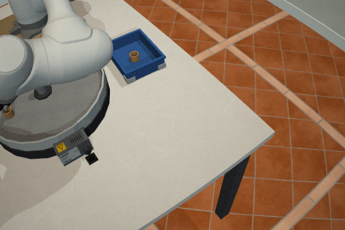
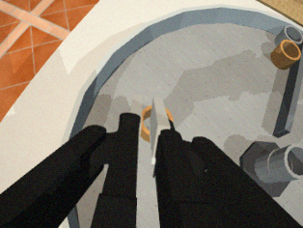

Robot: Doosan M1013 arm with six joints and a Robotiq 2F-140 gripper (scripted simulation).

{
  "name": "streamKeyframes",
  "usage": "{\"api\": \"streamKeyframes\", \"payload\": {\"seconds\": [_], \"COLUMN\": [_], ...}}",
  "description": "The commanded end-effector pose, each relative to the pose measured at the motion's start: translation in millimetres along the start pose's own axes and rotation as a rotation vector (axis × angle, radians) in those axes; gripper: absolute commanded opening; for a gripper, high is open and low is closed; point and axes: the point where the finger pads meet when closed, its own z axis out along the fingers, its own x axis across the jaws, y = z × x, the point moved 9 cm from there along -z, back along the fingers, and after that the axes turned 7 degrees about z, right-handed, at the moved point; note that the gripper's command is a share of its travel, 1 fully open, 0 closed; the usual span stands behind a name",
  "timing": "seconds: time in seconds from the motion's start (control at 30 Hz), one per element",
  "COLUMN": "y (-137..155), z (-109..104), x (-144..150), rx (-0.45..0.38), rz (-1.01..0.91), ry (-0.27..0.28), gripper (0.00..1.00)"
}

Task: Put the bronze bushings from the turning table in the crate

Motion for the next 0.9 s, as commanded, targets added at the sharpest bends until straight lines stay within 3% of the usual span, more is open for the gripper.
{"api": "streamKeyframes", "payload": {"seconds": [0.0,0.13,0.3,0.33,0.43,0.8,0.87], "y": [-14,-32,-33,-33,-36,-96,-96], "z": [-17,-38,-40,-40,-38,-7,-7], "x": [-2,-4,-5,-4,-4,9,9], "rx": [0.000,0.000,0.000,0.000,-0.014,-0.275,-0.275], "rz": [0.000,0.000,0.000,0.000,0.022,0.442,0.442], "ry": [0.000,0.000,0.000,0.000,0.010,0.201,0.201], "gripper": [0.06,0.06,0.06,0.32,0.32,0.32,0.32]}}
